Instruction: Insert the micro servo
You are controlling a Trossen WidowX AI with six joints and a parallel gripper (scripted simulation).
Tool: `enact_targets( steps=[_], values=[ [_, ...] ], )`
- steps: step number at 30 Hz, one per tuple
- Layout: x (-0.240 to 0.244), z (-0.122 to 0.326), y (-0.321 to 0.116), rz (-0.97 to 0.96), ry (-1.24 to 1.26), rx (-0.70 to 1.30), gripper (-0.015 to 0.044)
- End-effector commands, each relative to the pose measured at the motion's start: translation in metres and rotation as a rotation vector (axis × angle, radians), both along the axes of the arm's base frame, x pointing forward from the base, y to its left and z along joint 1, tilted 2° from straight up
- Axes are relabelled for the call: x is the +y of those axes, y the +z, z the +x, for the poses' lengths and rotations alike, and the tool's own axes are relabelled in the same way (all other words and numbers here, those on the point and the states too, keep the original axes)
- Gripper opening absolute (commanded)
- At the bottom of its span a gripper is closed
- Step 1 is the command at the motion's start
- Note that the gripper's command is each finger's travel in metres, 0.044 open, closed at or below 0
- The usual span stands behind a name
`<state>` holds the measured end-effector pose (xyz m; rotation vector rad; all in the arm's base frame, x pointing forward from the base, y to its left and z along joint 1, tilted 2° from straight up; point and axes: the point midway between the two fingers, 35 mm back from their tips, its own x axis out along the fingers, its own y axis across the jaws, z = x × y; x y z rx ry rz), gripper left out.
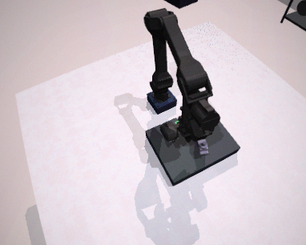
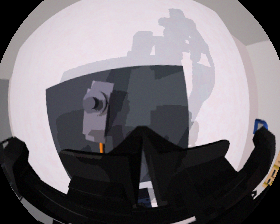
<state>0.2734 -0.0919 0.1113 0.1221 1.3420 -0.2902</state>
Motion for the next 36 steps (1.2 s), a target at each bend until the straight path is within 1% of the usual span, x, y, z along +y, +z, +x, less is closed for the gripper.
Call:
enact_targets(
  steps=[1, 5, 15, 36],
  values=[
    [0.013, -0.032, -0.021, 0.077, 0.054, 0.143, 0.0],
    [0.019, -0.047, -0.029, 0.116, 0.078, 0.208, 0.0],
    [0.019, -0.047, -0.032, 0.116, 0.078, 0.208, 0.0],
    [0.019, -0.047, -0.066, 0.116, 0.078, 0.208, 0.0]
  ],
)
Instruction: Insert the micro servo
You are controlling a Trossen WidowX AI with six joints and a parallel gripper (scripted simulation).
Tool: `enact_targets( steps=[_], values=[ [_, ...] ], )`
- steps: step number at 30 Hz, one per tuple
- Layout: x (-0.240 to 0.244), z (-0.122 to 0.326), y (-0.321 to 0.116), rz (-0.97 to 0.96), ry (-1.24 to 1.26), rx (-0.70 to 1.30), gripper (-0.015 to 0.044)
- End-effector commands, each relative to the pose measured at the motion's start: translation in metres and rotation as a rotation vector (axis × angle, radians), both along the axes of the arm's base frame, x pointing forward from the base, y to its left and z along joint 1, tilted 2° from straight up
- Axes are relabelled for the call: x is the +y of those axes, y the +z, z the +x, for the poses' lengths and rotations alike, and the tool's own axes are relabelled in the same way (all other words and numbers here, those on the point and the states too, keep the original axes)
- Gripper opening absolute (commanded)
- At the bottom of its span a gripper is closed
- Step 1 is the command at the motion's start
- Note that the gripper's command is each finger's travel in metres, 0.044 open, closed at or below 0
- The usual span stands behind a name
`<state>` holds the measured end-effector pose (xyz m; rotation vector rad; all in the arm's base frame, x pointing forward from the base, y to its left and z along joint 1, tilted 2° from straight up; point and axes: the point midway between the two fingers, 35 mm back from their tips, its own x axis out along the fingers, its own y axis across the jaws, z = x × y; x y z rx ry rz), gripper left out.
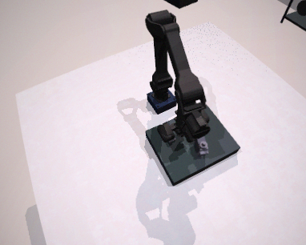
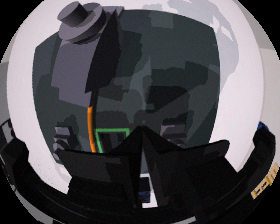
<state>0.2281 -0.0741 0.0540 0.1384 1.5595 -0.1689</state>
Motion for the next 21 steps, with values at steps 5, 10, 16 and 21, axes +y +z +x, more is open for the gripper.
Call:
enact_targets(
  steps=[5, 10, 16, 21],
  values=[
    [0.001, -0.002, -0.014, 0.006, 0.004, 0.007, 0.0],
    [0.005, -0.001, -0.014, 0.006, 0.004, 0.007, 0.0],
    [0.014, 0.003, -0.014, 0.007, 0.004, 0.006, 0.0],
    [0.022, 0.005, -0.014, 0.008, 0.004, 0.006, 0.0]
  ],
)
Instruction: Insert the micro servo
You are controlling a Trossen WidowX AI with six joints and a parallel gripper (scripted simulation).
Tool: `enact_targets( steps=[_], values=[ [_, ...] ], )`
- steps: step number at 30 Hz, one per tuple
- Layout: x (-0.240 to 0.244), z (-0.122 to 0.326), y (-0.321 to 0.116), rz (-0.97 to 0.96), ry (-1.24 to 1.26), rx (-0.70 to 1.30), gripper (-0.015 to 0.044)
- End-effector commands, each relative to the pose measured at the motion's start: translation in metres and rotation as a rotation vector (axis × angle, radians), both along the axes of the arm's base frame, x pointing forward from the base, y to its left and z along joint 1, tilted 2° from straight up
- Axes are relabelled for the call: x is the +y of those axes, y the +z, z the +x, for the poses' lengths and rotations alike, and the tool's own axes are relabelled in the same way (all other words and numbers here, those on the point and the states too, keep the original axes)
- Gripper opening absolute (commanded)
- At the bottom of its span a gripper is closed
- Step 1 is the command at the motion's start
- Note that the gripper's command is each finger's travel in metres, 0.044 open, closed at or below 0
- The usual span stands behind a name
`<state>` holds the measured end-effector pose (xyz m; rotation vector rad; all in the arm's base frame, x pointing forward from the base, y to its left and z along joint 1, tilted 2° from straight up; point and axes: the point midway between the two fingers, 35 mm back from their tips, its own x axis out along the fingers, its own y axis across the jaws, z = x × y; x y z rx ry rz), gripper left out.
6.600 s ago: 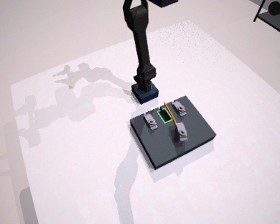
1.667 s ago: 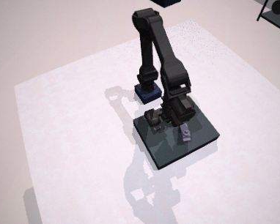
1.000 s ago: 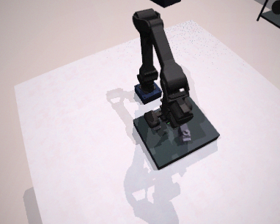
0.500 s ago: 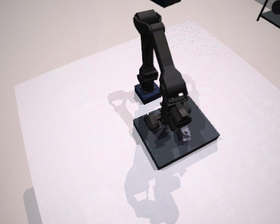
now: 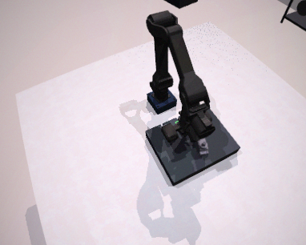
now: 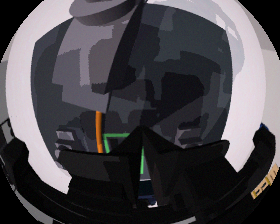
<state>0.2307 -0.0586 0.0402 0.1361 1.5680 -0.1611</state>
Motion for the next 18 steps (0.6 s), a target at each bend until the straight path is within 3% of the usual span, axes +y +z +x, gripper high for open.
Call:
enact_targets(
  steps=[1, 18],
  values=[
    [0.008, 0.003, 0.0, 0.004, -0.003, -0.002, 0.0],
    [0.036, 0.009, -0.001, 0.007, -0.003, -0.003, 0.0]
  ],
)
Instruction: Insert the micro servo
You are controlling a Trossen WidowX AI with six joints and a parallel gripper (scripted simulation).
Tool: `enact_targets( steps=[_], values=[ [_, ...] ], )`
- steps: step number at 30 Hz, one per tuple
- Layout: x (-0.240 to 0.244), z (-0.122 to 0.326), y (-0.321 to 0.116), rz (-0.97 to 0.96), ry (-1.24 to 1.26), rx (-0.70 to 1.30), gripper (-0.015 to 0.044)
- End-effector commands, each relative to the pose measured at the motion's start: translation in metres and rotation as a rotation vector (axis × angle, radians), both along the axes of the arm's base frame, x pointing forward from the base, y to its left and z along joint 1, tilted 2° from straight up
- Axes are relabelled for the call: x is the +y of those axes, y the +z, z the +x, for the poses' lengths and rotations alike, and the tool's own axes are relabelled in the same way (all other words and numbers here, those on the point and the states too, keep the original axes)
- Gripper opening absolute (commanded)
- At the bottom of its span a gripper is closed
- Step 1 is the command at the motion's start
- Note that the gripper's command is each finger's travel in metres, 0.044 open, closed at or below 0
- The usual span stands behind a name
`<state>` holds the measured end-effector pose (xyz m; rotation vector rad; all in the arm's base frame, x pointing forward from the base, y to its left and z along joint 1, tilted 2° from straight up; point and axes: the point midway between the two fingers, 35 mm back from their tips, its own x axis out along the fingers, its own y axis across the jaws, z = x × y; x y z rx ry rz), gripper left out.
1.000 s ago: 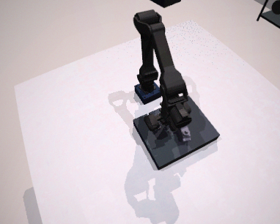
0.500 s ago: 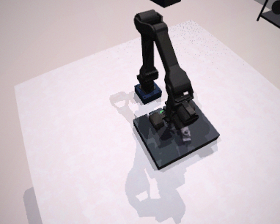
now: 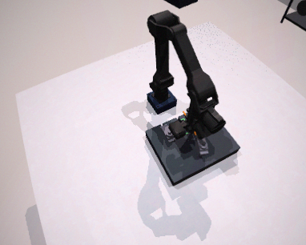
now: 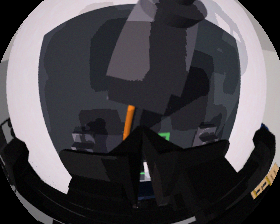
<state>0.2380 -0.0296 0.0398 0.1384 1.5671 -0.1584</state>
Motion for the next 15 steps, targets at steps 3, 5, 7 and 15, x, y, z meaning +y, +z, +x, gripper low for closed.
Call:
enact_targets(
  steps=[3, 5, 7, 15],
  values=[
    [0.012, 0.002, 0.0, 0.004, -0.003, -0.002, 0.0],
    [0.015, 0.003, 0.0, 0.005, -0.003, -0.002, 0.0],
    [0.019, 0.003, 0.0, 0.005, -0.003, -0.002, 0.0],
    [0.031, 0.004, 0.0, 0.006, -0.003, -0.002, 0.0]
  ],
)
